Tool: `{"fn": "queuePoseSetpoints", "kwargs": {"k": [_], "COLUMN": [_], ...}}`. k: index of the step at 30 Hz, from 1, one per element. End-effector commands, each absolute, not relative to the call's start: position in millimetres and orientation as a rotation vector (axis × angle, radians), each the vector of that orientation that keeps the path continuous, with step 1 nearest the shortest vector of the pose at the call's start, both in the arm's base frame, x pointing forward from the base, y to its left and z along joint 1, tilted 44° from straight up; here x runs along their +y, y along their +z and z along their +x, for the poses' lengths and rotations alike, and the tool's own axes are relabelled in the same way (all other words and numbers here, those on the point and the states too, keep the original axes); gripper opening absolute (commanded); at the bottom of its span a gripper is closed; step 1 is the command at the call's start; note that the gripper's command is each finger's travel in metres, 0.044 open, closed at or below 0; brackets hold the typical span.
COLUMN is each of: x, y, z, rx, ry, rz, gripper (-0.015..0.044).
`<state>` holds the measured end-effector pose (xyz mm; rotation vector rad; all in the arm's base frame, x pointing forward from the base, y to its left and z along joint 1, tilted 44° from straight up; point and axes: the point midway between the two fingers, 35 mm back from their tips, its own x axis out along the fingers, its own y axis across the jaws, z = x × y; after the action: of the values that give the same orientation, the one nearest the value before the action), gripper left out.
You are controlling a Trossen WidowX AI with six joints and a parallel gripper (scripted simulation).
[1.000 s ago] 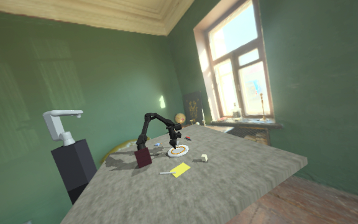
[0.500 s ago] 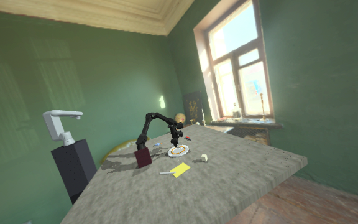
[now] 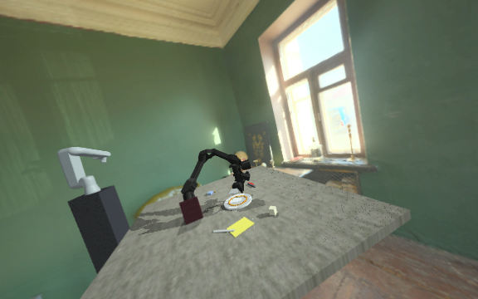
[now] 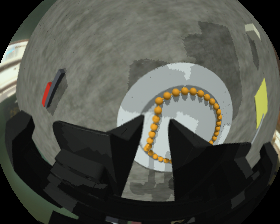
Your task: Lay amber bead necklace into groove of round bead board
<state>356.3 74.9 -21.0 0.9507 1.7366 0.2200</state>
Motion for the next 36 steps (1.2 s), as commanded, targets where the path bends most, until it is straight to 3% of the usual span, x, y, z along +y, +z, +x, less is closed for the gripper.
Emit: {"fn": "queuePoseSetpoints", "kwargs": {"k": [1,28,33,36], "x": [74.9,96.5,95.2,95.2], "y": [-21.0,-46.0,-43.5,-43.5], "z": [356.3,351.4,352.3,352.3], "rx": [1.737,1.750,1.745,1.745], "ry": [0.220,0.212,0.215,0.215], "rz": [0.951,0.957,0.946,0.946], "gripper": [0.0120,0.0120,0.0000,0.0000]}}
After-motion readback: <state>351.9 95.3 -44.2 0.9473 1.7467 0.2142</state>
